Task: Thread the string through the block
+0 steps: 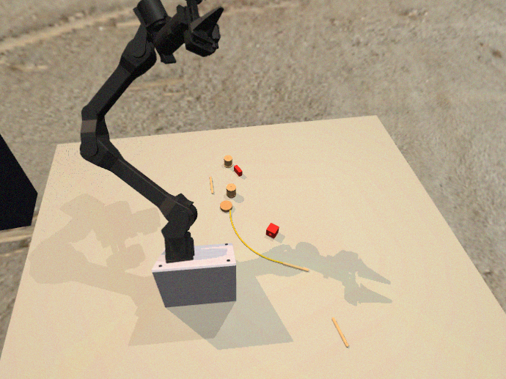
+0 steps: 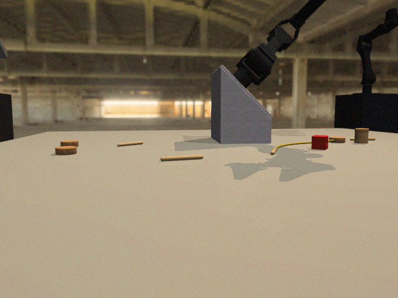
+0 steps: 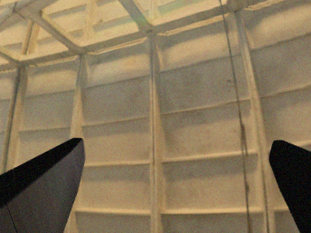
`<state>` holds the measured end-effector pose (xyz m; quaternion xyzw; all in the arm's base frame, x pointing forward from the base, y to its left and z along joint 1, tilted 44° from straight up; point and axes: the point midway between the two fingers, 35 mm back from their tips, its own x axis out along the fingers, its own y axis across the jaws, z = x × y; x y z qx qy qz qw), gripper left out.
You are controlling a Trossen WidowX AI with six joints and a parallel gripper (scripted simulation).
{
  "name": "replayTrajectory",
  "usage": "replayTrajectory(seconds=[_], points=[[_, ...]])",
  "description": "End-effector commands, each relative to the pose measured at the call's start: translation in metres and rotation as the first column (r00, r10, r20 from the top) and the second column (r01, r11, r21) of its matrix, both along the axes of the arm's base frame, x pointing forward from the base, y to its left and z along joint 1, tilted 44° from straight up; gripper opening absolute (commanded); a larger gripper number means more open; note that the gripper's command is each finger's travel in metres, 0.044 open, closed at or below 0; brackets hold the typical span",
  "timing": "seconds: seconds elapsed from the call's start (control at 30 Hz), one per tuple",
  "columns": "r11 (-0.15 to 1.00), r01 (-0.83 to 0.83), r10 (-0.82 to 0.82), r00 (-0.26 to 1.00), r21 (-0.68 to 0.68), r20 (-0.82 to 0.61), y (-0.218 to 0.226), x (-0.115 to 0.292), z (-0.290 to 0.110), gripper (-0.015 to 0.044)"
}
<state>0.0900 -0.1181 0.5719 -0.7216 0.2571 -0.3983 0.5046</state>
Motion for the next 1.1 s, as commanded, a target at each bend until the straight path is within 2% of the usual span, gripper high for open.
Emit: replayTrajectory(seconds=[0.0, 0.1, 0.3, 0.47, 0.77, 0.93, 1.07], points=[[1.0, 0.0, 0.0, 1.0, 0.0, 0.0, 0.0, 0.0, 0.0, 0.0426], [1.0, -0.022, 0.022, 0.999, 0.0, -0.025, 0.0, 0.011, -0.004, 0.044], [0.976, -0.213, 0.217, 0.949, 0.043, -0.228, 0.006, 0.101, -0.048, 0.044], [0.924, -0.36, 0.383, 0.845, 0.133, -0.373, 0.018, 0.165, -0.099, 0.044], [0.737, -0.536, 0.672, 0.519, 0.411, -0.528, 0.059, 0.249, -0.22, 0.044], [0.584, -0.545, 0.805, 0.291, 0.602, -0.517, 0.091, 0.271, -0.294, 0.044], [0.439, -0.492, 0.888, 0.106, 0.752, -0.449, 0.119, 0.273, -0.354, 0.044]])
